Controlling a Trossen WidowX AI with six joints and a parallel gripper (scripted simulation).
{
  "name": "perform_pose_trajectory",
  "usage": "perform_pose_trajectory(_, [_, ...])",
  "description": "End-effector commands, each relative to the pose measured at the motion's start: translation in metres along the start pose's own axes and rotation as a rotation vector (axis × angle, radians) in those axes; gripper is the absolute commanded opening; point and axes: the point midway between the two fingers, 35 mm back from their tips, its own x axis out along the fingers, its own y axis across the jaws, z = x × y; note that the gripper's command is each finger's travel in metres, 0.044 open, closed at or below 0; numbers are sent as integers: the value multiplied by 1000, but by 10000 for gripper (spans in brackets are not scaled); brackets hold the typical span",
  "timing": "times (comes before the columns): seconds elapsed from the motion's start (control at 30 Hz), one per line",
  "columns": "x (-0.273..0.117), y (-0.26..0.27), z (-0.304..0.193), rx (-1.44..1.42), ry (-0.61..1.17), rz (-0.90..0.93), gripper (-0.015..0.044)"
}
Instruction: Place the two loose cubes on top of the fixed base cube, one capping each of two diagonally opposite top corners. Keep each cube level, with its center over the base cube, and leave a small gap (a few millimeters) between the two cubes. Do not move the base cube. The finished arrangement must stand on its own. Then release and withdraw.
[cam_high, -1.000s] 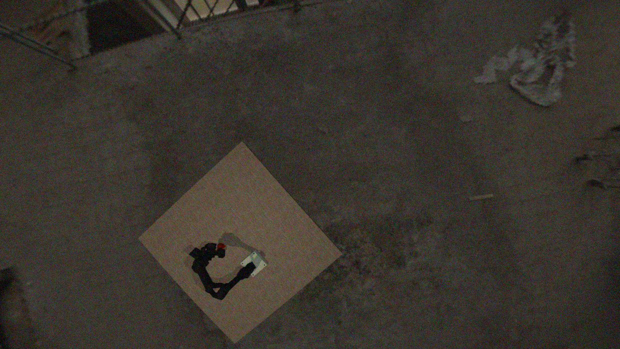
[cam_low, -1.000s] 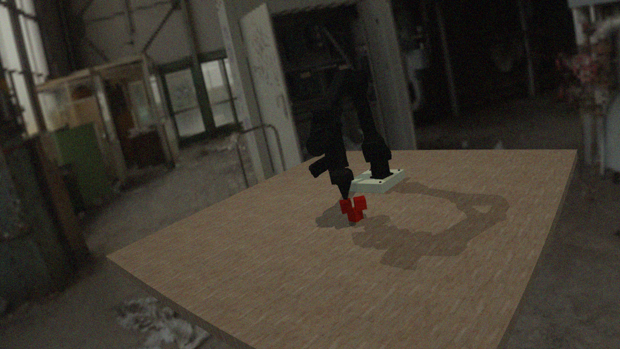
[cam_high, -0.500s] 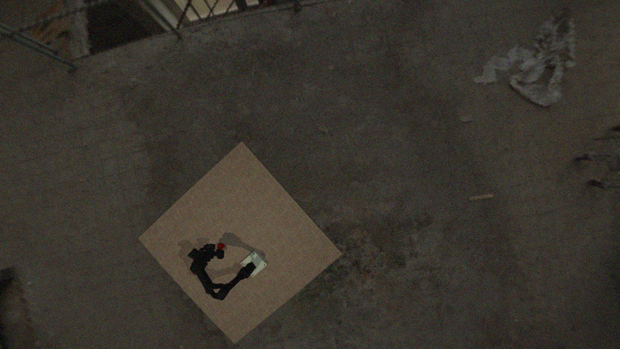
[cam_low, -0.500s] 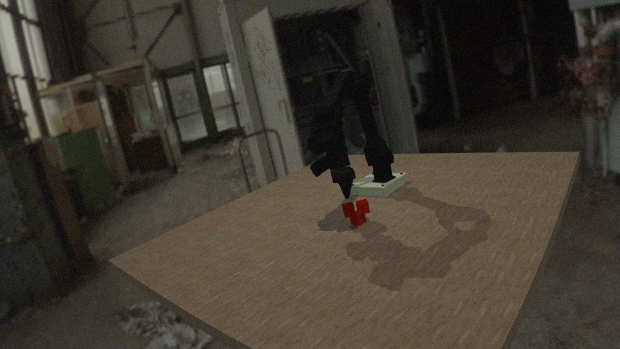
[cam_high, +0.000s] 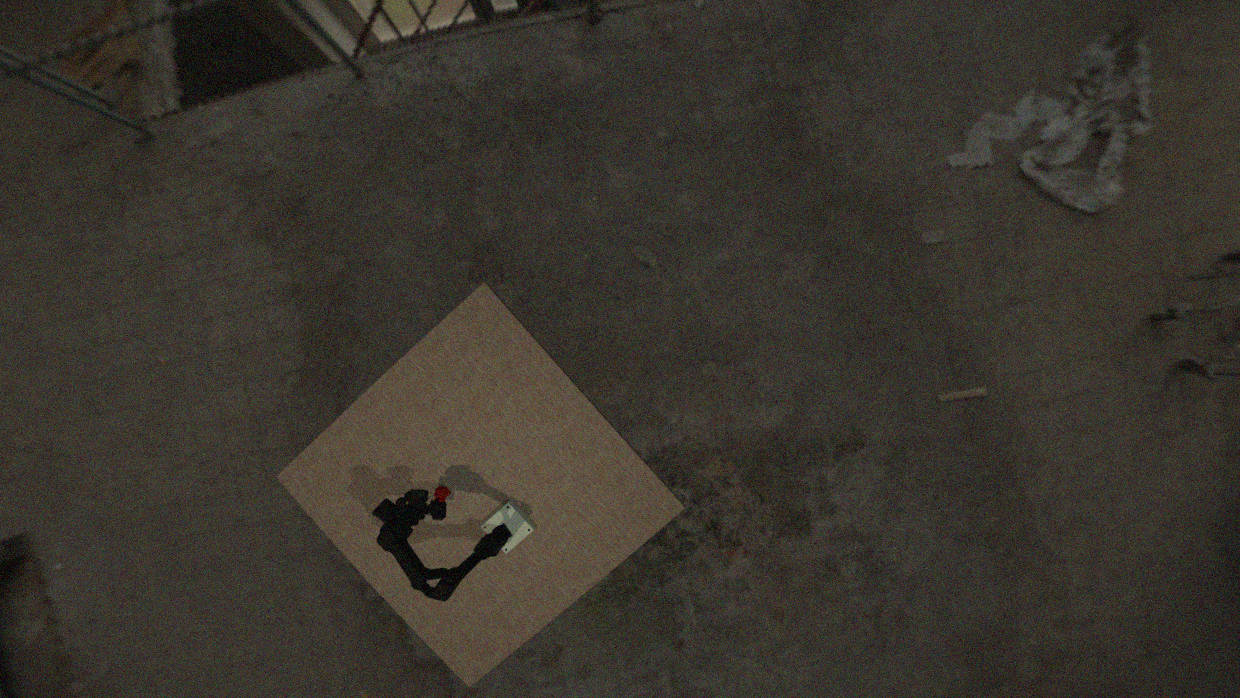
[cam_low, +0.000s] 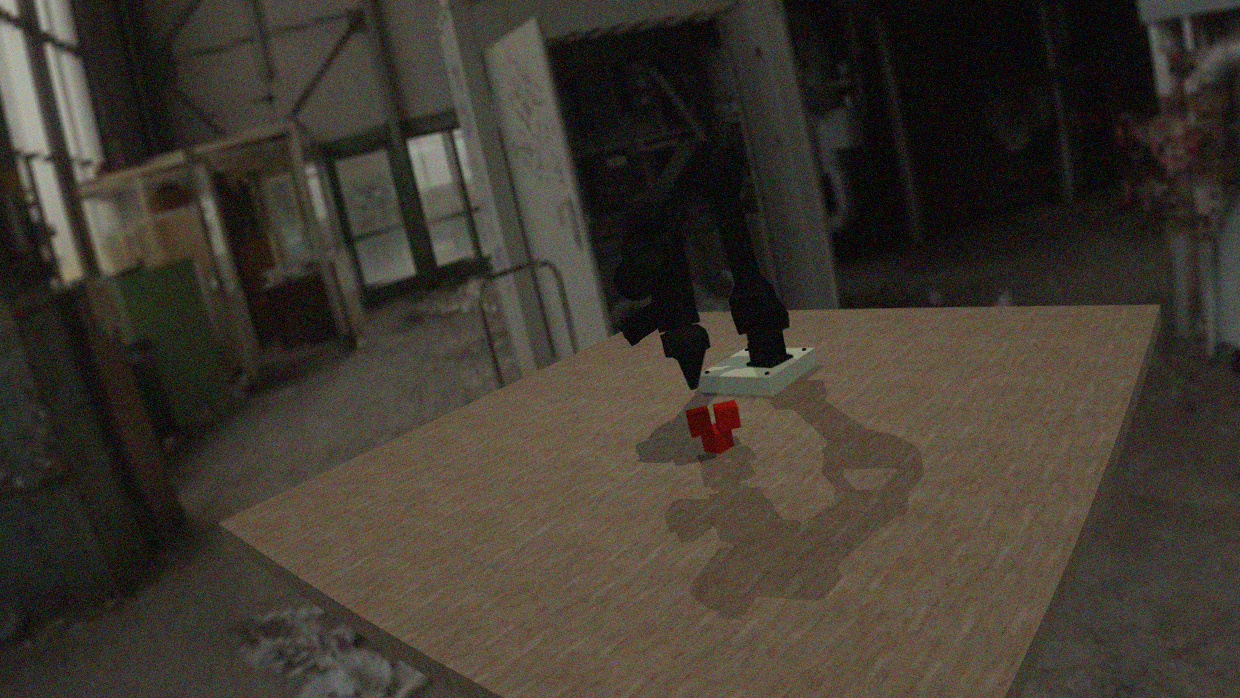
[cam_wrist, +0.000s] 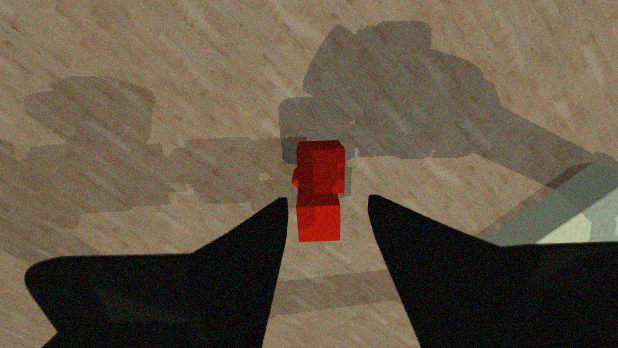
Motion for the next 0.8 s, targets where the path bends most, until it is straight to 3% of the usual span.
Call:
perform_pose_trajectory(0.0, [-8,1,1,2,-5,9,205])
perform_pose_trajectory(0.33, [-11,1,1,2,-5,9,205])
perform_pose_trajectory(0.57, [-16,0,0,0,-2,4,389])
perform_pose_trajectory(0.77, [-19,0,0,0,-2,4,400])
